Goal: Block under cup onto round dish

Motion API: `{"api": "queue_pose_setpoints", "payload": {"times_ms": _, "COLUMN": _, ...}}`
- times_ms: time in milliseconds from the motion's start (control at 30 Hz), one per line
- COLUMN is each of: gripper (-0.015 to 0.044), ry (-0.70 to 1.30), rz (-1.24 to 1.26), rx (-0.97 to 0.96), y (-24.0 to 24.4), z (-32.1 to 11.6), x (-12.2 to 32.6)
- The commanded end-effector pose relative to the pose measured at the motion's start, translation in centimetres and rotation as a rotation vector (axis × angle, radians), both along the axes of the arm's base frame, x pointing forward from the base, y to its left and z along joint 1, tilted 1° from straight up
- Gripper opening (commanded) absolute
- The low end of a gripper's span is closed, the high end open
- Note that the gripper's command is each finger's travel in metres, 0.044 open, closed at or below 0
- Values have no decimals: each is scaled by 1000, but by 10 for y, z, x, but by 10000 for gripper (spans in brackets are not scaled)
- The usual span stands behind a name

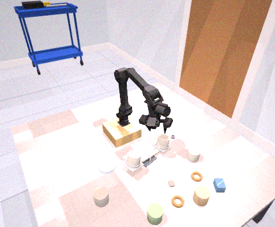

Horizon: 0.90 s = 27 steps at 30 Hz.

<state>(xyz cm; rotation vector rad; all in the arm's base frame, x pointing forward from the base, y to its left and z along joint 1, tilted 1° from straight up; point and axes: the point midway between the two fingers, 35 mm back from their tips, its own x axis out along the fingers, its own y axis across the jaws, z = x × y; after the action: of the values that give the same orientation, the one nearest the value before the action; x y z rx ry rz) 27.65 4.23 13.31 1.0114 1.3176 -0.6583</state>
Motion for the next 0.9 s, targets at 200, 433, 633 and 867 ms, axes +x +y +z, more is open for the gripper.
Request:
{"api": "queue_pose_setpoints", "payload": {"times_ms": 200, "gripper": 440, "ry": 140, "rz": -283, "rx": -77, "y": 44, "z": -29, "x": 11}}
{"api": "queue_pose_setpoints", "payload": {"times_ms": 433, "gripper": 440, "ry": 159, "rz": -350, "rx": -102, "y": 56, "z": -36, "x": 13}}
{"api": "queue_pose_setpoints", "payload": {"times_ms": 633, "gripper": 440, "ry": 159, "rz": -350, "rx": -102, "y": 56, "z": -43, "x": 13}}
{"api": "queue_pose_setpoints", "payload": {"times_ms": 867, "gripper": 440, "ry": 159, "rz": -350, "rx": -102, "y": 56, "z": -53, "x": 14}}
